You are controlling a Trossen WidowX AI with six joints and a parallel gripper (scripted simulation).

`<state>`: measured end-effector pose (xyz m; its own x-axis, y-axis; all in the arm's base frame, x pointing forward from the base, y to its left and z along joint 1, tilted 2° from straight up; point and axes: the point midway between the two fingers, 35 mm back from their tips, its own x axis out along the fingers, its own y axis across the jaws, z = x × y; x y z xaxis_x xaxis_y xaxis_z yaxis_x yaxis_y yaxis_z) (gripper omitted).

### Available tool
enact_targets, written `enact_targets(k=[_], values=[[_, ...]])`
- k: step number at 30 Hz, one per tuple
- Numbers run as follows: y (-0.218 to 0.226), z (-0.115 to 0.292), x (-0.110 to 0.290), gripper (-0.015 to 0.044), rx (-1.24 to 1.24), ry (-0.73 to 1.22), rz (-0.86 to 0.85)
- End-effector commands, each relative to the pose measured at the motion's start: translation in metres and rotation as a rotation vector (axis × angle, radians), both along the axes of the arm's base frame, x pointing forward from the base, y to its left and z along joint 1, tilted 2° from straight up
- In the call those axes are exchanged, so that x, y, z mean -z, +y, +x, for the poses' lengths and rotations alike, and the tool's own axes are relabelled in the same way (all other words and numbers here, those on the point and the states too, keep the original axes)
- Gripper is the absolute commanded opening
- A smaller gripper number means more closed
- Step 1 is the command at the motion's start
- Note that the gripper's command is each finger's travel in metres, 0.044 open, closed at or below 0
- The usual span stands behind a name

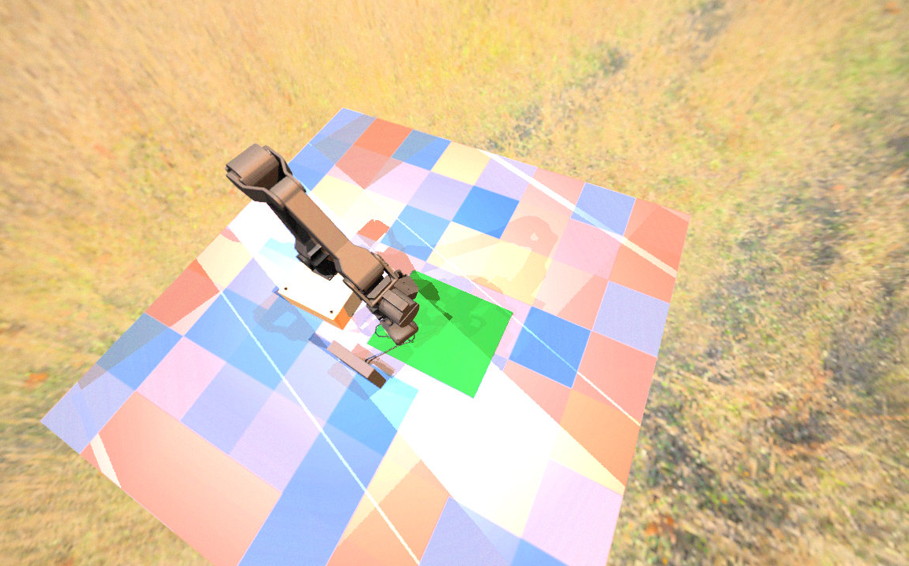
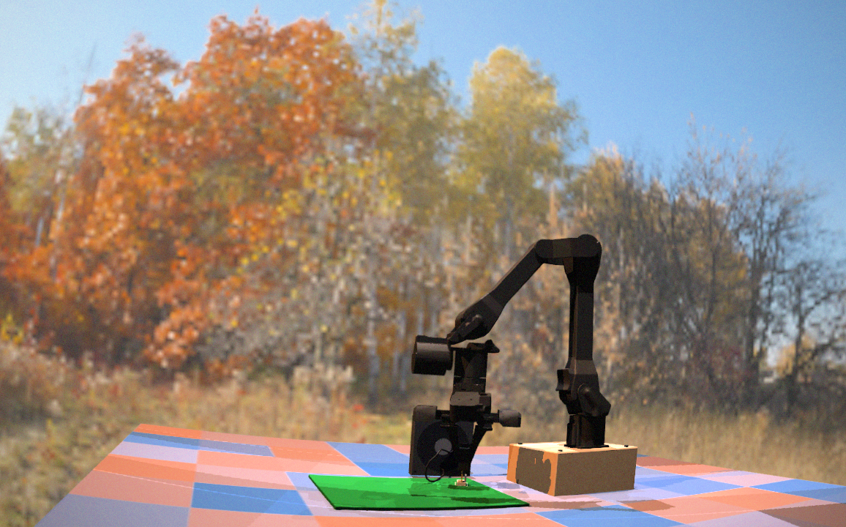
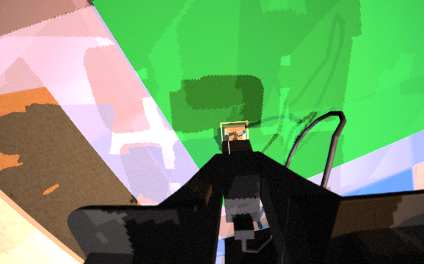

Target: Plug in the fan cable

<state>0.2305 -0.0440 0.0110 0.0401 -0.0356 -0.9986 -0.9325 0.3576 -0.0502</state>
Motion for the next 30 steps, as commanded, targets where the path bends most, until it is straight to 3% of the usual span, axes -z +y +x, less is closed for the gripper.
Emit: enact_targets(k=[1,30], values=[[0.0006,-0.0011,0.0013,0.0000,0.003,0.001,0.003],[0.0002,0.0005,0.0067,0.0000,0.000,0.001,0.003]])
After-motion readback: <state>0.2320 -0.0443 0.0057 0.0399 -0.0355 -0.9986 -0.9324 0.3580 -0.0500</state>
